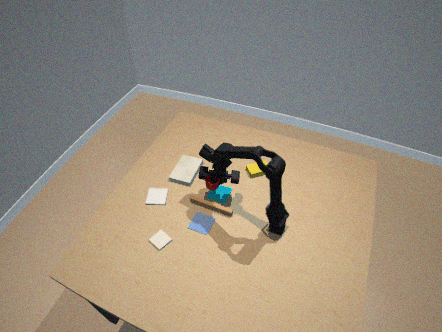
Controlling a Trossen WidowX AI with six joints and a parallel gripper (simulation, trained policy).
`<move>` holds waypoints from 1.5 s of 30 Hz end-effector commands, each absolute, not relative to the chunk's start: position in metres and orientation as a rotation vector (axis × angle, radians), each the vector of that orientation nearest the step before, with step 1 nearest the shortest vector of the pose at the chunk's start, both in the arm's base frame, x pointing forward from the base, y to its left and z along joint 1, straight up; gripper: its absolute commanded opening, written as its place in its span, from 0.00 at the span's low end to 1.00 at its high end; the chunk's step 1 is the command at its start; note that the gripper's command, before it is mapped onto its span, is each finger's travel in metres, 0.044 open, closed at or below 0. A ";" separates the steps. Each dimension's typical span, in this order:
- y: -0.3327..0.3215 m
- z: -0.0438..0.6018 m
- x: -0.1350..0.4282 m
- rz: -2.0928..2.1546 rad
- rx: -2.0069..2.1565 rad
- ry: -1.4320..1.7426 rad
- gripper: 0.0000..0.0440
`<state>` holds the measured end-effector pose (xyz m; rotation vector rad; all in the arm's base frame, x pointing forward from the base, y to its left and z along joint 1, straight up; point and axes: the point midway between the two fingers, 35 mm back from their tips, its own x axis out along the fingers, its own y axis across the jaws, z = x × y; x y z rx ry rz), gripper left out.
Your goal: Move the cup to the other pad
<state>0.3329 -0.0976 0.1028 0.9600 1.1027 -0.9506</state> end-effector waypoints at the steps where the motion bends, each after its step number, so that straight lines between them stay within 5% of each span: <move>1: -0.099 0.092 0.327 -0.963 0.959 1.104 0.00; 10: -0.099 0.070 0.311 -0.997 0.965 1.126 0.03; 16: -0.105 0.063 0.307 -1.007 0.978 1.106 0.16; 20: -0.110 0.071 0.312 -0.986 1.001 1.055 0.36; 45: -0.116 0.125 0.296 -0.887 1.064 0.918 0.61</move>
